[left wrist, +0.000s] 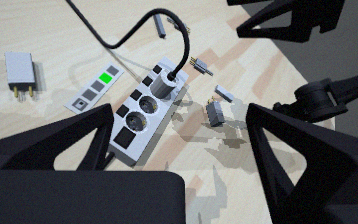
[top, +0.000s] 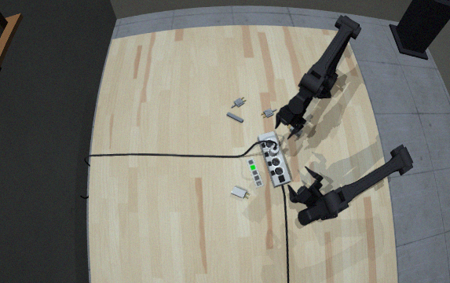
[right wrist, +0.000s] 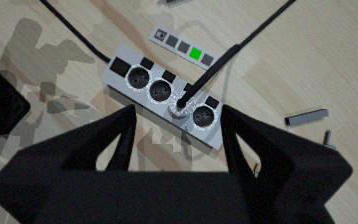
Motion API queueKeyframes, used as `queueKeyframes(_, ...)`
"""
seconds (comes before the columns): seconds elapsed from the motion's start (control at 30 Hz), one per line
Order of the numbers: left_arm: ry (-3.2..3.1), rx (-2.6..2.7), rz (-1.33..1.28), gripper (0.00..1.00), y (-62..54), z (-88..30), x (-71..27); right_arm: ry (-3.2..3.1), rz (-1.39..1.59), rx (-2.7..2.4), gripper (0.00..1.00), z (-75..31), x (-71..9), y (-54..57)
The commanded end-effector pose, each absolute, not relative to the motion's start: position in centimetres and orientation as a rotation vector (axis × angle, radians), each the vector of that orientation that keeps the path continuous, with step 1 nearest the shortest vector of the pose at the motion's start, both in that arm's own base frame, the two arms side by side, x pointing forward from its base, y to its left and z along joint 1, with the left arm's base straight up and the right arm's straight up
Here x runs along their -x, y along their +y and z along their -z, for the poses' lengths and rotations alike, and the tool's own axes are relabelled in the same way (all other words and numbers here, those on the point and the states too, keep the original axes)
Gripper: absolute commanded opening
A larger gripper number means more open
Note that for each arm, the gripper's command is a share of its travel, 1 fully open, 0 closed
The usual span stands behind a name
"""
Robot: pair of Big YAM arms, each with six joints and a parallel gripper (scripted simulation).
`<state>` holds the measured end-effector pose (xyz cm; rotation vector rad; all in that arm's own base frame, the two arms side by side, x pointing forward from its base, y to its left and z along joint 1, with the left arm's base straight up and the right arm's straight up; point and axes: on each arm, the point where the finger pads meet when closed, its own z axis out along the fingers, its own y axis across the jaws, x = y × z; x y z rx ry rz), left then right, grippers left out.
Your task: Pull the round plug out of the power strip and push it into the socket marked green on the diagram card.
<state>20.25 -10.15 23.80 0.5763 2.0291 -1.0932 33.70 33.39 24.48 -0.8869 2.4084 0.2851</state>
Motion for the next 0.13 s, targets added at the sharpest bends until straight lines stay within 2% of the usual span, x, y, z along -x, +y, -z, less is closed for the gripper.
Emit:
queueKeyframes(0.0,1.985,-0.616,1.062,1.0,-10.12,-26.5,-21.17,2.345,-0.295,0.854,0.65,-28.4,-35.69,33.97)
queueKeyframes(0.1,1.985,-0.616,1.062,1.0,-10.12,-26.5,-21.17,2.345,-0.295,0.854,0.65,-28.4,-35.69,33.97)
